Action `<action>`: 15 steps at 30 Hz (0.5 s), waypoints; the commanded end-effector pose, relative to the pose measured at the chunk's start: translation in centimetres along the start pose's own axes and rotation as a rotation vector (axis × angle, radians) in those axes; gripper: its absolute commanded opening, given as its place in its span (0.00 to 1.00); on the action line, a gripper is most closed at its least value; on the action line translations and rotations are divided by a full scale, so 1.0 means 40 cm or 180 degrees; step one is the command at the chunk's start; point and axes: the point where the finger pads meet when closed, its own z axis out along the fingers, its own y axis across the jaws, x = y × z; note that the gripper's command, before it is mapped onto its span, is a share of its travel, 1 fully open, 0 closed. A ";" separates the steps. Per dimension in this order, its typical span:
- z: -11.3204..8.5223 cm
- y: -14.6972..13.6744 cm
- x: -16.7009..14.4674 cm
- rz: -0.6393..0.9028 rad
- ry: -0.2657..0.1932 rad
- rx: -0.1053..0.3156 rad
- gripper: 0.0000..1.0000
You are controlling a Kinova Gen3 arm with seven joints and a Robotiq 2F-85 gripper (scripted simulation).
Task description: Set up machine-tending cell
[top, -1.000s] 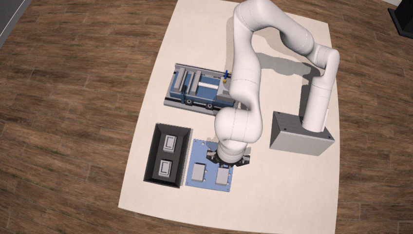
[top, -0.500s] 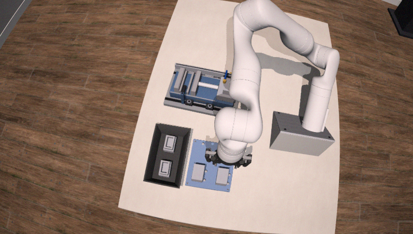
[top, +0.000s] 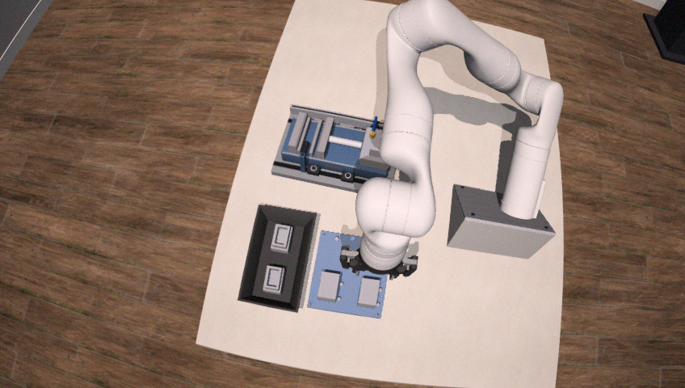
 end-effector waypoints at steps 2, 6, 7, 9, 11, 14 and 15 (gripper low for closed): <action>-0.007 0.006 -0.010 0.0019 -0.0045 0.0001 0.67; 0.000 0.006 -0.010 0.0020 -0.0045 0.0002 0.67; 0.002 0.006 -0.010 0.0020 -0.0045 0.0002 0.67; 0.006 0.006 -0.010 0.0020 -0.0045 0.0002 0.67; 0.009 0.006 -0.010 0.0020 -0.0045 0.0002 0.67; 0.024 0.006 -0.010 0.0020 -0.0045 0.0002 0.67; 0.029 0.006 -0.010 0.0020 -0.0045 0.0002 0.67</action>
